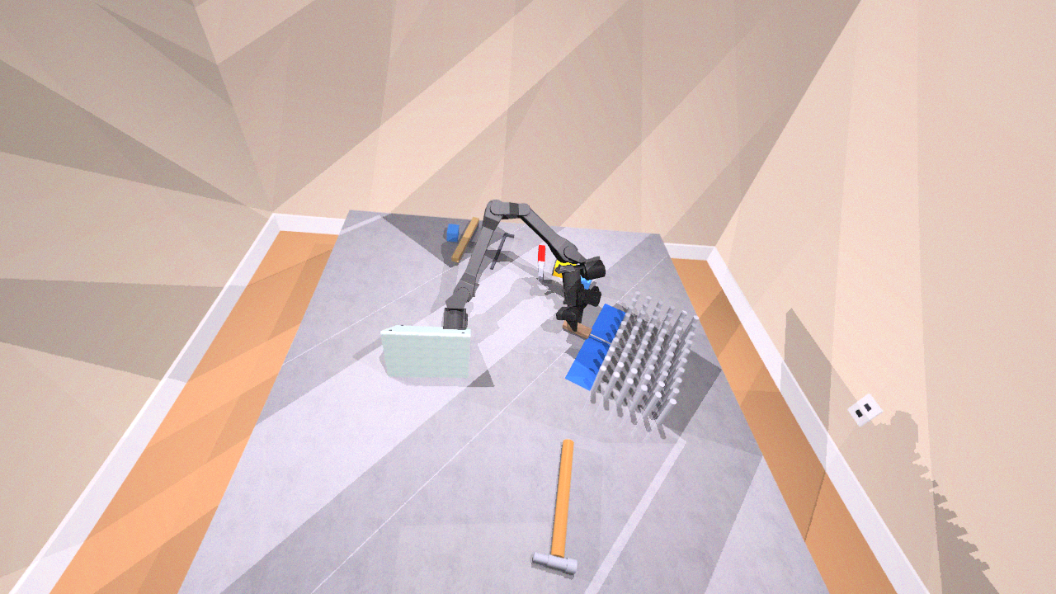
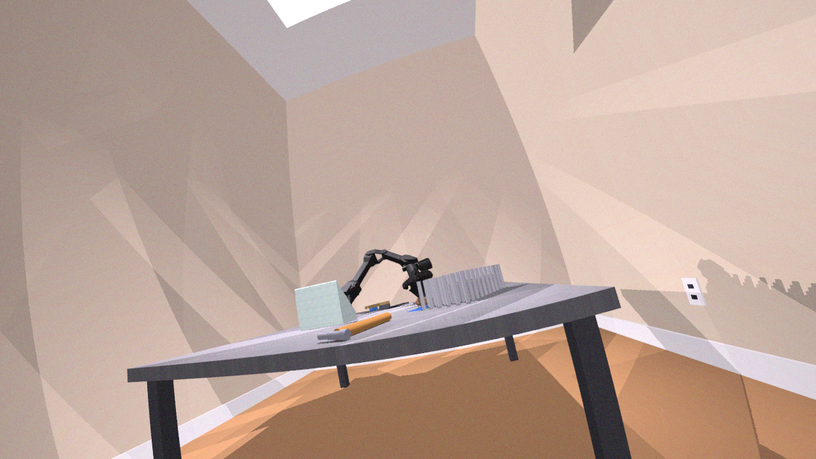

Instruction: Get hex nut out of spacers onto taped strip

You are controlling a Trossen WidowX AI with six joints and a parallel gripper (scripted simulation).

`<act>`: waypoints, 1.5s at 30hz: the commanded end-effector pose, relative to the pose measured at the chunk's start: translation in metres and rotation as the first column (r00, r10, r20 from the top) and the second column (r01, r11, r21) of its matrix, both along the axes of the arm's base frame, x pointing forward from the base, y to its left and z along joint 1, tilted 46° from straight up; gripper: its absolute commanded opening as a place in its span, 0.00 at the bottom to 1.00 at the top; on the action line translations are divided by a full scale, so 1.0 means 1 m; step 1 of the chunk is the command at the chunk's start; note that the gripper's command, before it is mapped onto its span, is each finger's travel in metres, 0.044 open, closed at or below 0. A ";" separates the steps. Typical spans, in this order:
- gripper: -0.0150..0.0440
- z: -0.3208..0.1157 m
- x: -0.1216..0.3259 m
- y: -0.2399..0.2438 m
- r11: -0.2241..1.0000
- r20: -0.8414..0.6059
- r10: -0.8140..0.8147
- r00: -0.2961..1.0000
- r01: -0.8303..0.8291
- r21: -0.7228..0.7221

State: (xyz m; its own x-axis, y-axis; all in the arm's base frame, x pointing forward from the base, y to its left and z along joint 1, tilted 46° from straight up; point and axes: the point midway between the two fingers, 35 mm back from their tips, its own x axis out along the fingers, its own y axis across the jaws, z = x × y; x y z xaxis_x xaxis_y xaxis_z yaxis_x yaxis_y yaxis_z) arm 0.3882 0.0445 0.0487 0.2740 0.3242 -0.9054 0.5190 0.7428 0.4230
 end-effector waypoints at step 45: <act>0.25 0.011 -0.029 0.012 1.000 -0.001 -0.006 1.000 0.006 -0.001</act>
